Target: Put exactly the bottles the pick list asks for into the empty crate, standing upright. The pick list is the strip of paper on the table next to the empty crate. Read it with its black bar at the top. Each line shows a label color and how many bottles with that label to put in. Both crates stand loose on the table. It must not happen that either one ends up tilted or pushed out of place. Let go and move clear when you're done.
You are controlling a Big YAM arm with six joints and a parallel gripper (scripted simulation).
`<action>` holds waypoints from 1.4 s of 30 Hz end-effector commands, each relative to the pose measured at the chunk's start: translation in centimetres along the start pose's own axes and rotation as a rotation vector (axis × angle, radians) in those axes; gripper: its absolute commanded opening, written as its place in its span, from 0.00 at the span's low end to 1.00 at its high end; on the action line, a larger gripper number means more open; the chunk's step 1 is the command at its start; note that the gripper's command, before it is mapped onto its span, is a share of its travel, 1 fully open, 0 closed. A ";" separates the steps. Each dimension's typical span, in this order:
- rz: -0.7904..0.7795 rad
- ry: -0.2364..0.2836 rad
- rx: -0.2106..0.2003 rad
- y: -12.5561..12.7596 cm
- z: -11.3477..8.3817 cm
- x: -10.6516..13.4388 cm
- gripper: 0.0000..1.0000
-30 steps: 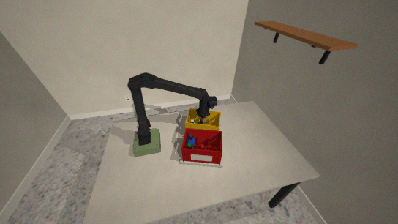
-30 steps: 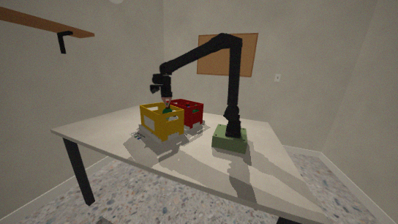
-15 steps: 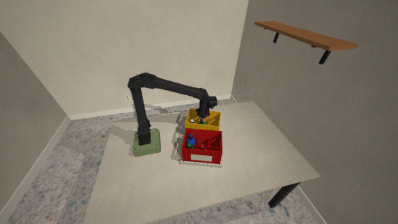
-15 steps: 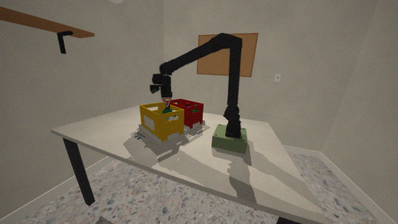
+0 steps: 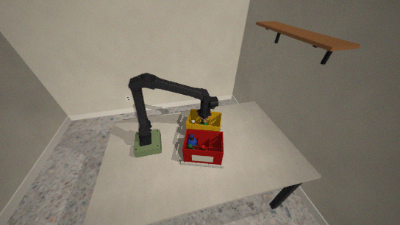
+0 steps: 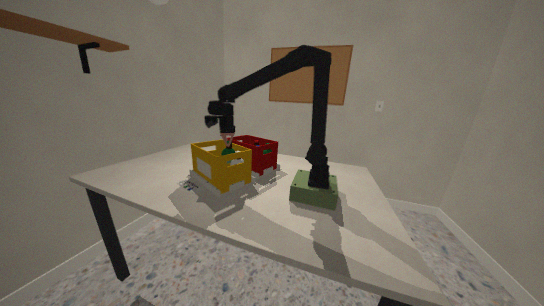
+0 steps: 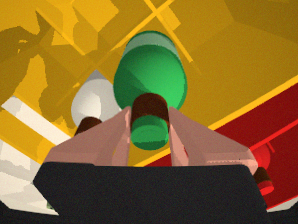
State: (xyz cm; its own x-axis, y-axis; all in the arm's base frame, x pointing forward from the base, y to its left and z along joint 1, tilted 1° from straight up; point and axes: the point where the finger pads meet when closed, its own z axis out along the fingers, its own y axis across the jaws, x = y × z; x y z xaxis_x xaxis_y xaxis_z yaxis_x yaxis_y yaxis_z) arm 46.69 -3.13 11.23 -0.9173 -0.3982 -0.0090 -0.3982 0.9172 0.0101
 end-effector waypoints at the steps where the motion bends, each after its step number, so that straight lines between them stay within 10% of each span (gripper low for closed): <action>1: 0.008 -0.037 0.020 -0.3 -1.3 -0.2 0.00; 42: 0.004 -0.038 0.021 -0.5 -1.3 -0.2 0.00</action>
State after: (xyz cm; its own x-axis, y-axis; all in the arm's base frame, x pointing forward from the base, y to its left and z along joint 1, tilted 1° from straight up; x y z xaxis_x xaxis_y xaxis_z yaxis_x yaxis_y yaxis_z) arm 46.62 -3.19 10.79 -0.9178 -0.3970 -0.0050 -0.3971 0.9177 0.0121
